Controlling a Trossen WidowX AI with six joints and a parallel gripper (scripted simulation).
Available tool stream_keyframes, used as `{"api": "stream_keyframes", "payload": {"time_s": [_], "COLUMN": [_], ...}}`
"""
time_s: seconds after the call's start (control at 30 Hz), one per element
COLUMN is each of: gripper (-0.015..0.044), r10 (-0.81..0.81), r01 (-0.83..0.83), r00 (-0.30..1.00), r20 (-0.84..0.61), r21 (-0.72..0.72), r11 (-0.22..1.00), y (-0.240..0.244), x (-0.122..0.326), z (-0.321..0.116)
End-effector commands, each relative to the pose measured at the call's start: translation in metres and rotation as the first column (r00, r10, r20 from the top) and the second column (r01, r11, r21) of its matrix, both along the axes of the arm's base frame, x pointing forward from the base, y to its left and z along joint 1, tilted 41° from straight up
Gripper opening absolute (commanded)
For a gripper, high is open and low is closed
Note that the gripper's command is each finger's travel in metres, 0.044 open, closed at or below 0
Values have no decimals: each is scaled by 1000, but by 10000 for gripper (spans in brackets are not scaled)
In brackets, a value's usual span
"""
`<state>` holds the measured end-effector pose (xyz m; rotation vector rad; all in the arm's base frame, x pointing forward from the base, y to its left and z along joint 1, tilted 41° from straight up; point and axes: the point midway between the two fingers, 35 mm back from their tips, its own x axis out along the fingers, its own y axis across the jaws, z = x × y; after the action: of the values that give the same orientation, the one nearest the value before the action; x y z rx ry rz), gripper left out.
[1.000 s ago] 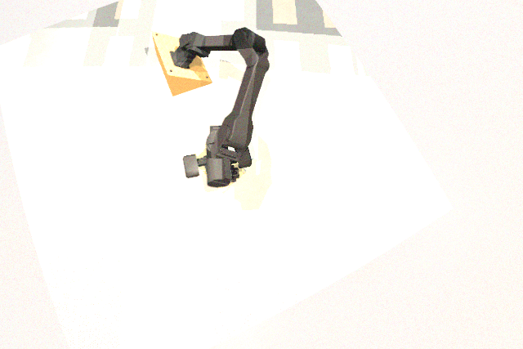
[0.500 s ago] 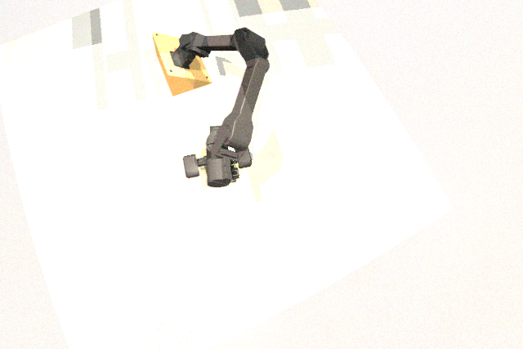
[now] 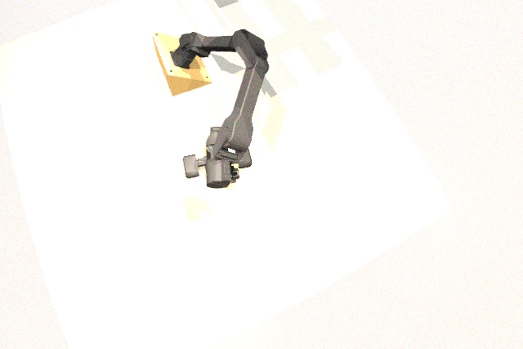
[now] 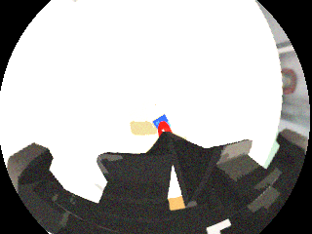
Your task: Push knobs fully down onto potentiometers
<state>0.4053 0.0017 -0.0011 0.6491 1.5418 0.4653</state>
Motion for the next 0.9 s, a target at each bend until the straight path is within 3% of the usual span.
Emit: {"api": "stream_keyframes", "payload": {"time_s": [0.0, 0.6, 0.87], "gripper": [0, 0, 210], "r10": [29, 29, 28], "r01": [-29, -29, -28], "r00": [1000, 1000, 1000], "r20": [3, 3, -5], "r21": [5, 4, 9], "r11": [1000, 1000, 1000], "y": [6, -12, -7], "x": [2, 2, 1], "z": [-3, 17, 13]}}
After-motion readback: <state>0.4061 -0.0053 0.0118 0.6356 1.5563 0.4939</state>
